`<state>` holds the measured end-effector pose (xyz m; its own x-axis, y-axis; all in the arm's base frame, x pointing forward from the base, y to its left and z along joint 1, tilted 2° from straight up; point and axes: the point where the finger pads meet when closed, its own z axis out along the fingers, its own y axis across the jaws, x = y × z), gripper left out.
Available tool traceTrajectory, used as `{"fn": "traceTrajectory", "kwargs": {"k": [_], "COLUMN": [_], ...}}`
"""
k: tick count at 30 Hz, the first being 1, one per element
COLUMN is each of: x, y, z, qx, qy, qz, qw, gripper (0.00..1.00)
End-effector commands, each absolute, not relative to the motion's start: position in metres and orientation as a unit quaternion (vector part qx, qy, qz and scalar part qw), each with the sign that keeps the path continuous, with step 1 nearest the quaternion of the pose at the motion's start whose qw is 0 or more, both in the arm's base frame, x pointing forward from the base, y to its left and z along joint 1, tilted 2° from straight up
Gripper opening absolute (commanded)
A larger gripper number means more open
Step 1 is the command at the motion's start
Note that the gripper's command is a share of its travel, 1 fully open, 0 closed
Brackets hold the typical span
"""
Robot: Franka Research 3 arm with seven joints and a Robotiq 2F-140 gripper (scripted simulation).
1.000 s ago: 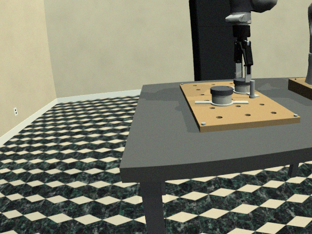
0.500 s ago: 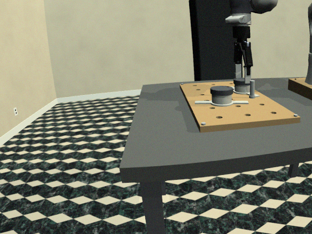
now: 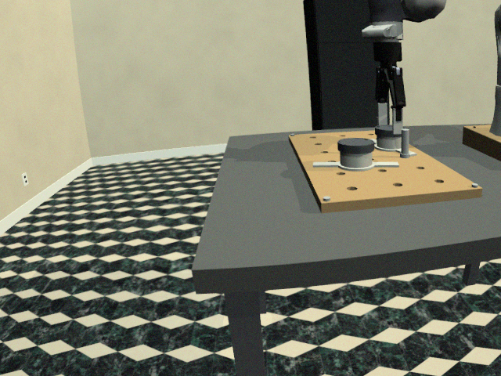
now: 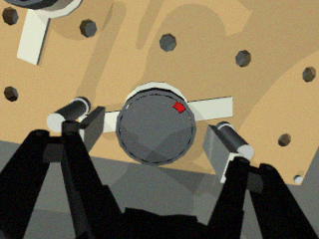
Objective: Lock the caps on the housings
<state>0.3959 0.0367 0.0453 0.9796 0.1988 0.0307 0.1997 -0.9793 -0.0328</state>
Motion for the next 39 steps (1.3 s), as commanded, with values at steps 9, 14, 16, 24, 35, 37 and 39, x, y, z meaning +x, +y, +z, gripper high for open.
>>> {"fn": "traceTrajectory", "kwargs": {"k": [9,14,16,24,35,37,39], "x": [0.3951,0.3951,0.3951,0.3951,0.3951,0.3951,0.3951], "y": [0.0362,0.0362,0.0362,0.0362,0.0362,0.0362,0.0362], "z": [0.0443,0.0443,0.0443,0.0443,0.0443,0.0443,0.0443], "qx": [-0.995,-0.995,-0.995,-0.995,-0.995,-0.995,-0.995], "qy": [-0.099,-0.099,-0.099,-0.099,-0.099,-0.099,-0.099], "qz": [-0.013,-0.013,-0.013,-0.013,-0.013,-0.013,-0.013], "qw": [0.017,0.017,0.017,0.017,0.017,0.017,0.017], "gripper": [0.78,0.78,0.78,0.78,0.1,0.1,0.1]}}
